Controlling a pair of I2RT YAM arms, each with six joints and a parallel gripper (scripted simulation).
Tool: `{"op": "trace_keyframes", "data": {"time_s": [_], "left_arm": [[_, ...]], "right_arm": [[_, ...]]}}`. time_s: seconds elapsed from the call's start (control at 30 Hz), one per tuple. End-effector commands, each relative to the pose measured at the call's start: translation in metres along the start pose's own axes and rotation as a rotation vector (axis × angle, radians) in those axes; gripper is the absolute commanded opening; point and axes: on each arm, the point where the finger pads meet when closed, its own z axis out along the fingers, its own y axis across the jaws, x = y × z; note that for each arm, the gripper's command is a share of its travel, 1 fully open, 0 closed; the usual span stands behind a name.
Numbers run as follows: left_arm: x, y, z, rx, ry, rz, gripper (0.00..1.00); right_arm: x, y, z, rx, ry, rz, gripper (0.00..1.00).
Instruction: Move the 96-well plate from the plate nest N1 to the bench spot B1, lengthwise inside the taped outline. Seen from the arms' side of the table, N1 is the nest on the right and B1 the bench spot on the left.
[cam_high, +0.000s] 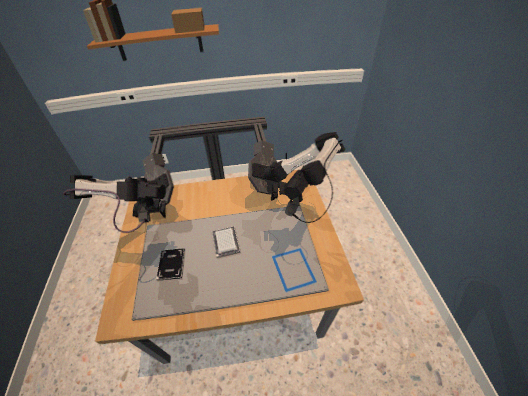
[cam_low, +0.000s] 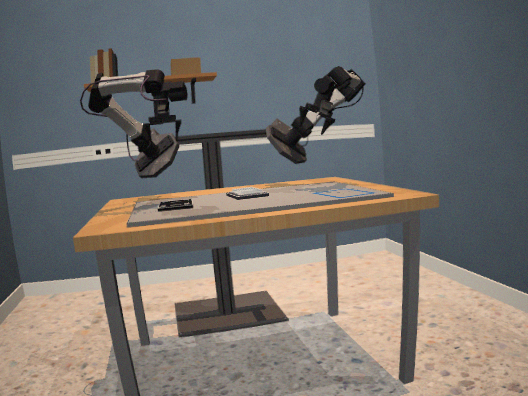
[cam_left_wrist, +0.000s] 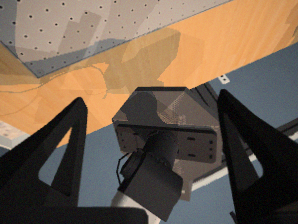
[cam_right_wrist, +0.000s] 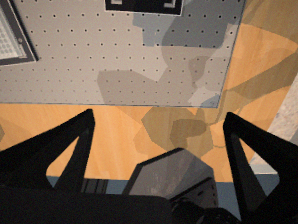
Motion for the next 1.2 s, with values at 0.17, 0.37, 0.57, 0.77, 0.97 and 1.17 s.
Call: {"op": "trace_keyframes", "data": {"time_s": [0.17,0.37,0.57,0.77,0.97,1.17], "left_arm": [[0.0034,0.0127,-0.0009,-0.345,-0.153,-0.05,1.0],[0.0023,0.0145,-0.0025,-0.401,-0.195,-0.058,1.0],[0.0023,0.0145,-0.0025,-0.401,-0.195,-0.058,1.0],[0.0023,0.0145,-0.0025,-0.401,-0.195,-0.058,1.0],[0.0023,0.0145,-0.0025,-0.401,-0.195,-0.058,1.0],[0.0023,0.0145,-0.0025,-0.401,-0.195,-0.058,1.0]], "right_arm": [[0.001,-0.0004,-0.0008,0.0,0.0,-0.004,1.0],[0.001,-0.0004,-0.0008,0.0,0.0,-0.004,1.0],[0.001,-0.0004,-0.0008,0.0,0.0,-0.004,1.0],[0.001,-0.0004,-0.0008,0.0,0.0,-0.004,1.0],[0.001,-0.0004,-0.0008,0.0,0.0,-0.004,1.0],[0.001,-0.0004,-0.0008,0.0,0.0,-0.004,1.0]]}}
